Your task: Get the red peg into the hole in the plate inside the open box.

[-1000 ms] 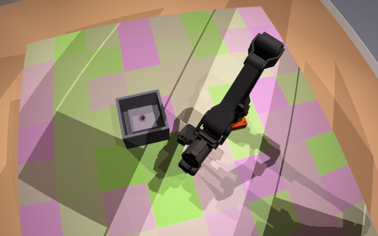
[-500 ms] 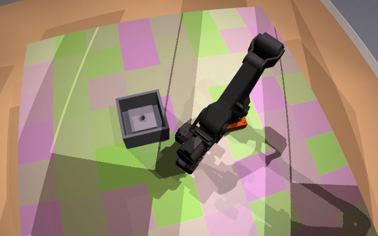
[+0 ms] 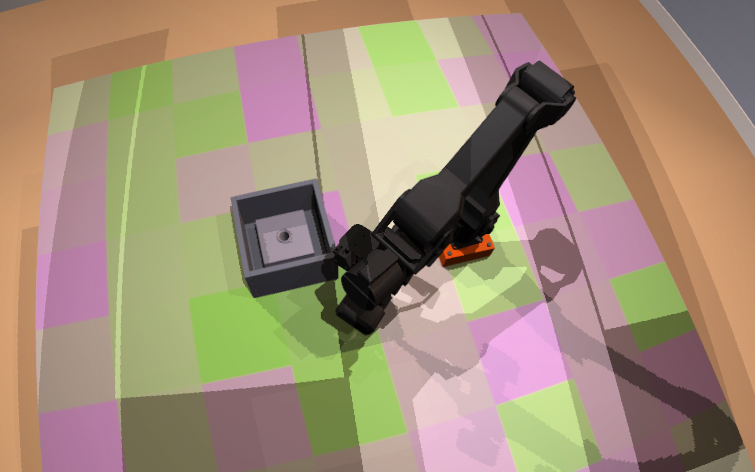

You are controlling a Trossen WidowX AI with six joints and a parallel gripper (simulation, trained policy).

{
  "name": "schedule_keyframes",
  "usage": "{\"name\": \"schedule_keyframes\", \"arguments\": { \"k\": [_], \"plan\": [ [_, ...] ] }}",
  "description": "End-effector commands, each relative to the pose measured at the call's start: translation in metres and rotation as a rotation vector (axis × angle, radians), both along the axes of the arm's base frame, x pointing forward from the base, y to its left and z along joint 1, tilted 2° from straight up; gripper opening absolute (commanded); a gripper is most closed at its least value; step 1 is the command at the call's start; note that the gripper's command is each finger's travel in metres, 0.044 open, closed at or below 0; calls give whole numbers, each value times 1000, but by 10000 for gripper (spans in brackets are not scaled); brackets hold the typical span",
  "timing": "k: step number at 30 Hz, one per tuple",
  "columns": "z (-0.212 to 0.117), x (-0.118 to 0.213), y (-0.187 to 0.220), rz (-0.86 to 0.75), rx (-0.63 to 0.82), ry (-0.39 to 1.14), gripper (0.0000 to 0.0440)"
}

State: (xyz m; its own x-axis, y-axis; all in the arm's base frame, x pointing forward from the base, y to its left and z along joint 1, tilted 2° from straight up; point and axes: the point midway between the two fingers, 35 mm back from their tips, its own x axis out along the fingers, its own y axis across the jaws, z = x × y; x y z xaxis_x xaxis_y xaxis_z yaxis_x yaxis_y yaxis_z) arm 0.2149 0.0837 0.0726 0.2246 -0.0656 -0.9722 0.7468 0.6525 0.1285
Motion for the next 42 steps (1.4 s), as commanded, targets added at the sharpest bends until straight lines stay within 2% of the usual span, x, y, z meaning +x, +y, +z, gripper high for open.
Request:
{"name": "schedule_keyframes", "arguments": {
  "k": [1,10,18,29,42],
  "plan": [
    [14,9,-7,7,-21,-30,0],
    [47,35,-30,-9,-68,-81,0],
    [58,53,-60,-60,-93,-91,0],
    [60,74,-101,-135,-111,-93,0],
    [46,94,-140,-204,-102,-75,5]
  ]
}}
